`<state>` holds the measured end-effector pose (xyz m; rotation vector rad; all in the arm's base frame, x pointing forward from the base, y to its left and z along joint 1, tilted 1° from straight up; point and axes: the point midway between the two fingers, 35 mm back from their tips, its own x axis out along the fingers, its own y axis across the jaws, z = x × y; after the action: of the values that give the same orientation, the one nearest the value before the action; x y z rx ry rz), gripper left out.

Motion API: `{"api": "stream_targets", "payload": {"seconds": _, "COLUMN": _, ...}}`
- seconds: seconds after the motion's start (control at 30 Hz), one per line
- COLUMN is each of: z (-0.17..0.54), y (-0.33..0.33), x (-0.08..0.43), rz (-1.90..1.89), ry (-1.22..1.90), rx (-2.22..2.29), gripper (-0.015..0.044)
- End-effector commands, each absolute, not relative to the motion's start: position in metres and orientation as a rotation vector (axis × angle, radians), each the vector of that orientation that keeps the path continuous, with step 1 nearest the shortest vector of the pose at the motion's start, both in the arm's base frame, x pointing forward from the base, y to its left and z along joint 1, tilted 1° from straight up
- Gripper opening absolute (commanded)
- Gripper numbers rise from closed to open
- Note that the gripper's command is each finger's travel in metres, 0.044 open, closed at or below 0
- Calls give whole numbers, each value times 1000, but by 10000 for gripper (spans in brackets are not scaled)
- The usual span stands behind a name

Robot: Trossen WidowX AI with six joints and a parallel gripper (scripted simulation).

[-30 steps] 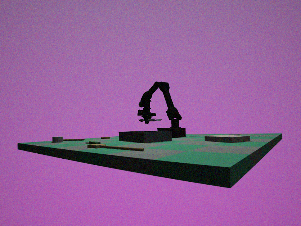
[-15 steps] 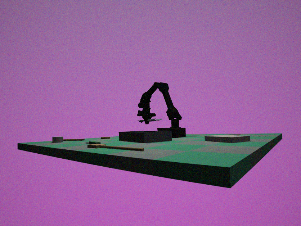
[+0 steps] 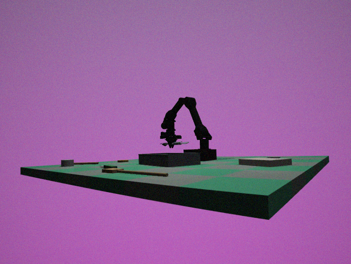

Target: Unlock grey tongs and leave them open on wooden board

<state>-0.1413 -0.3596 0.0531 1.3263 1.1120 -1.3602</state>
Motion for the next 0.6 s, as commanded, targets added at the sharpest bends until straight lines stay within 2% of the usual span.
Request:
{"api": "stream_targets", "payload": {"seconds": 0.0, "z": 44, "y": -359, "x": -142, "rz": -1355, "ry": 1121, "rx": 1325, "gripper": -150}}
{"api": "stream_targets", "payload": {"seconds": 0.57, "z": 17, "y": -357, "x": -142, "rz": -1355, "ry": 1121, "rx": 1325, "gripper": -150}}
